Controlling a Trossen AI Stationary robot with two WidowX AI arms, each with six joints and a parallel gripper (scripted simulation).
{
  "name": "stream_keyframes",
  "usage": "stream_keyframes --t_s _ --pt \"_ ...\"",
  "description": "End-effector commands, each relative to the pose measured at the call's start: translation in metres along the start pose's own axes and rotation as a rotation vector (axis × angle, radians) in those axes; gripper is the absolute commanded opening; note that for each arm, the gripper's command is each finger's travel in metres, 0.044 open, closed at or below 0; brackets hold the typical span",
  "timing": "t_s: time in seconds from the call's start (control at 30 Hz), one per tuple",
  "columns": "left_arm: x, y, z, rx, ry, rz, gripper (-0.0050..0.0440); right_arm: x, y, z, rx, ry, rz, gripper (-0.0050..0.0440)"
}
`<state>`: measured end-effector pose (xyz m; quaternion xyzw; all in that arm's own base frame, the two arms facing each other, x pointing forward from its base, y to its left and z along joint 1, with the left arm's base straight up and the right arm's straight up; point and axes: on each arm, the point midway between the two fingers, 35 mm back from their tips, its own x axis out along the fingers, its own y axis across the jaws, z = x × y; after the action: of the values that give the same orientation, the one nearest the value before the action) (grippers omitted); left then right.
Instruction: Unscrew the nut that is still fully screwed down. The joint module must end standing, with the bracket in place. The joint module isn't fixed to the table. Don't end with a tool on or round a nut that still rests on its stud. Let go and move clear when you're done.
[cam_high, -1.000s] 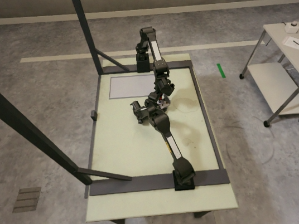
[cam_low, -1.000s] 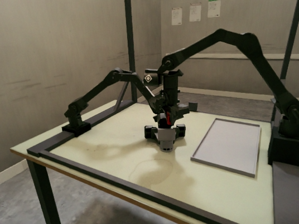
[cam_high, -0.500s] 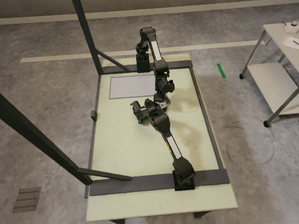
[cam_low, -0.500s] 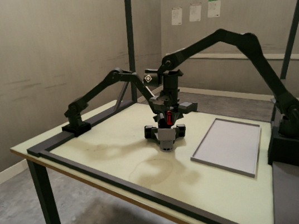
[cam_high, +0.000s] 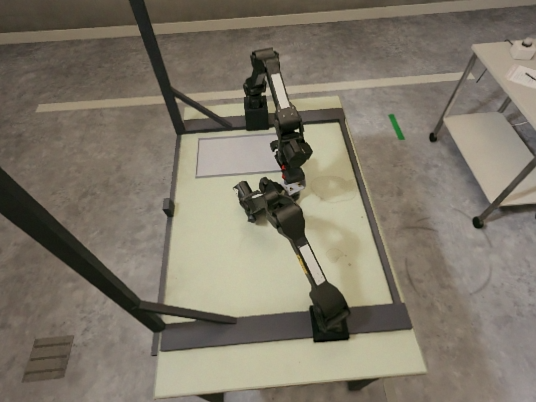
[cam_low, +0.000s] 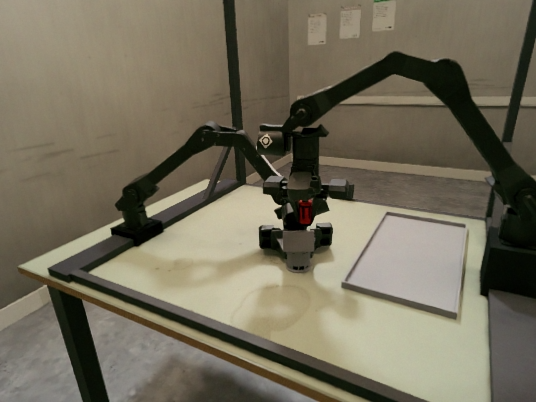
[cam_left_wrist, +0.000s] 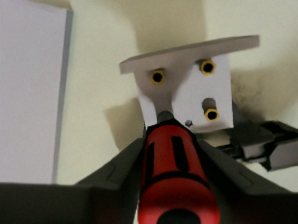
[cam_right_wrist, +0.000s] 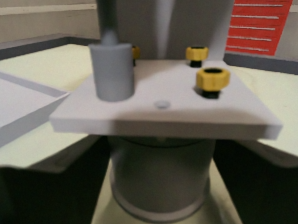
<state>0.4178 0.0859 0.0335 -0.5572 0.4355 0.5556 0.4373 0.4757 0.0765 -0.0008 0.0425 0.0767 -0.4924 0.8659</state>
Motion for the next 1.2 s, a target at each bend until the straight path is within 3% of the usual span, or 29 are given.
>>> stream_keyframes --t_s 0.0,0.27,1.17 --pt "-0.005 -0.0021 -0.0009 -0.131 0.001 -0.012 0.013 -0.0025 0.0052 0.0229 0.051 -0.005 0.007 0.0245" --pt "-0.0049 -0.0022 -0.0009 -0.46 0.003 -0.012 0.013 -0.0025 0.0052 0.0229 0.051 -0.005 0.007 0.0245" --pt "-0.0124 -0.0042 -0.0011 -0.553 0.01 -0.032 0.013 -0.0025 0.0052 0.0229 0.051 -0.005 0.007 0.0245"
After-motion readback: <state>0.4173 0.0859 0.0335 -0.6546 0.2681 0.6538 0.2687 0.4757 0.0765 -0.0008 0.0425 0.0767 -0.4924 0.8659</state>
